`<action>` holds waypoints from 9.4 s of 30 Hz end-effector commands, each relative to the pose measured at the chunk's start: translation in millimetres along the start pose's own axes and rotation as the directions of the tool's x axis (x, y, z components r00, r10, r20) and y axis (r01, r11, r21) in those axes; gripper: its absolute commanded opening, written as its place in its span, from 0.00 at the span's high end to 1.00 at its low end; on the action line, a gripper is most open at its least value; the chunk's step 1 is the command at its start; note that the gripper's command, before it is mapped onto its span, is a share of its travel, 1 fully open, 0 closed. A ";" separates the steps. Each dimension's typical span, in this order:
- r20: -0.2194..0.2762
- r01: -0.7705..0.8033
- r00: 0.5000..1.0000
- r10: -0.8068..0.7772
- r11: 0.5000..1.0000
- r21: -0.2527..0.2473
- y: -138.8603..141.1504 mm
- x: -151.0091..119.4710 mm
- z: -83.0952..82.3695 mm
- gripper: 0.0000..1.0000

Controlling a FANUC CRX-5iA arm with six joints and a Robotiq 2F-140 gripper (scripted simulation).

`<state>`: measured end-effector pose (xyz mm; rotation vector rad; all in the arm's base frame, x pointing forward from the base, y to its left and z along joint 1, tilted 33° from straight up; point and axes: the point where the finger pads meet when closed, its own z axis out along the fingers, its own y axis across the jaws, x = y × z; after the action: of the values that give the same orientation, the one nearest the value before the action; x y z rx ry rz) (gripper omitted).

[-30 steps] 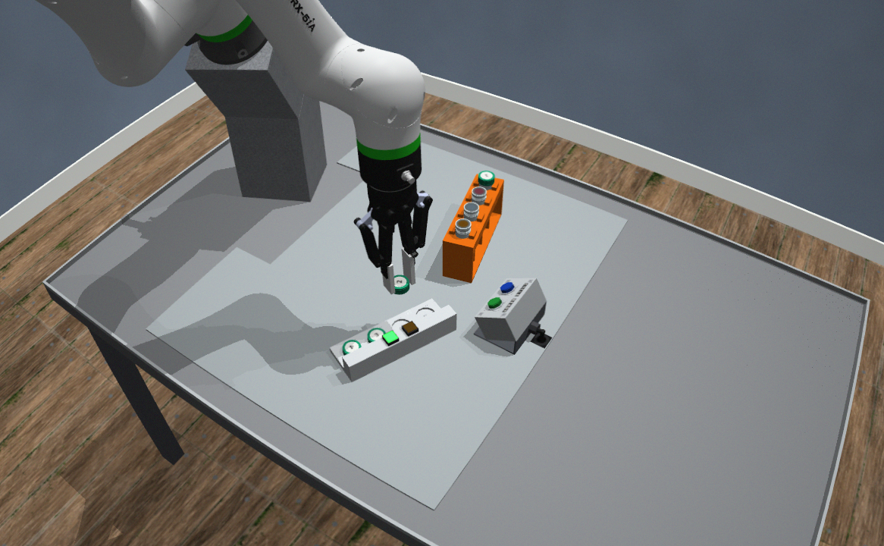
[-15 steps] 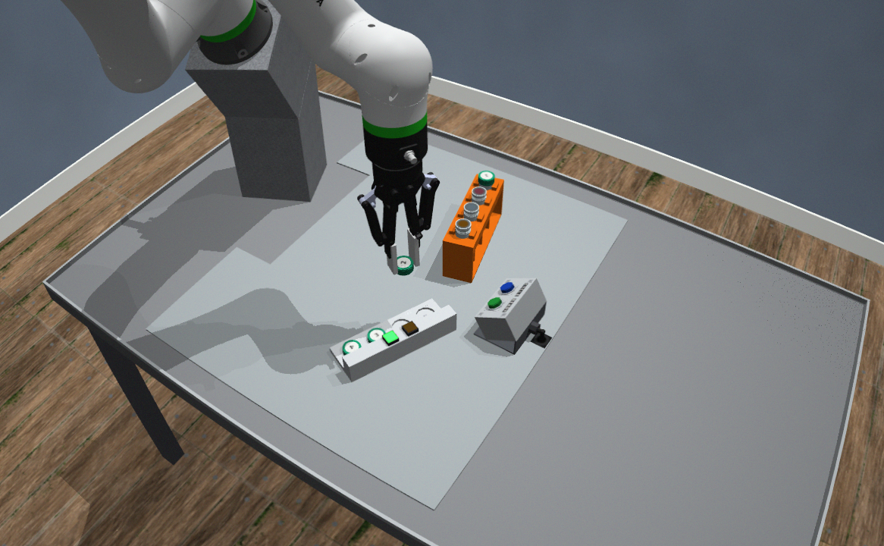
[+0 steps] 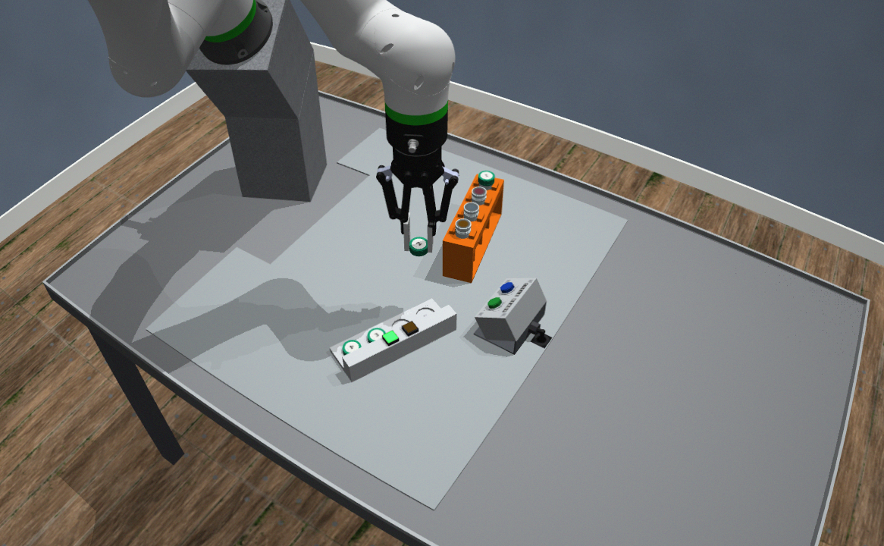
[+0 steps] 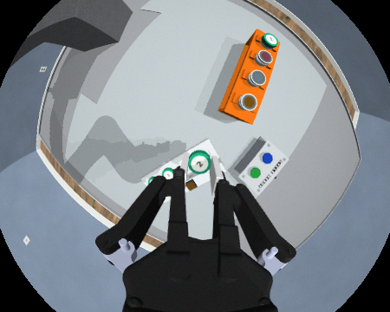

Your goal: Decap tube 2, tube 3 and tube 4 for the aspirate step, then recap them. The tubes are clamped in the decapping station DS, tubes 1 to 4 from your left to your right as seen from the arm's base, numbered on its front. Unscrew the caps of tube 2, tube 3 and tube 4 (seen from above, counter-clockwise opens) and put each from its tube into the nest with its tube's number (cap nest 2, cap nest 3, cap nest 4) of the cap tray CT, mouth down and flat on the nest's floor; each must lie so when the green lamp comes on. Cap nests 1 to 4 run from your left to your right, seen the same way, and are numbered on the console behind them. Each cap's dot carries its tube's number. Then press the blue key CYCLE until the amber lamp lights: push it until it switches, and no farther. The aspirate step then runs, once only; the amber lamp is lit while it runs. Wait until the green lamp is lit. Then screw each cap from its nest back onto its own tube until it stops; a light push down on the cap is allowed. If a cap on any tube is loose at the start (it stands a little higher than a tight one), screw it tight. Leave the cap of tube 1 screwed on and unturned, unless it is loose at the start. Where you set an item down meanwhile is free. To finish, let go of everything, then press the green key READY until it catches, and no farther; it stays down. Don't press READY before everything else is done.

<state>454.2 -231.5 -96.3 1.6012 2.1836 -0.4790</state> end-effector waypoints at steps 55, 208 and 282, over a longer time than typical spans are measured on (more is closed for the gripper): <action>0.026 -0.700 0.712 0.702 0.712 -0.044 98.0 206.0 21.1 1.00; 0.026 -0.700 0.712 0.702 0.712 -0.044 98.4 204.6 51.7 1.00; 0.050 0.070 0.996 -0.069 0.998 -0.010 98.3 204.6 52.1 1.00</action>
<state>498.5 -60.0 -247.6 1.3936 2.2947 -0.5551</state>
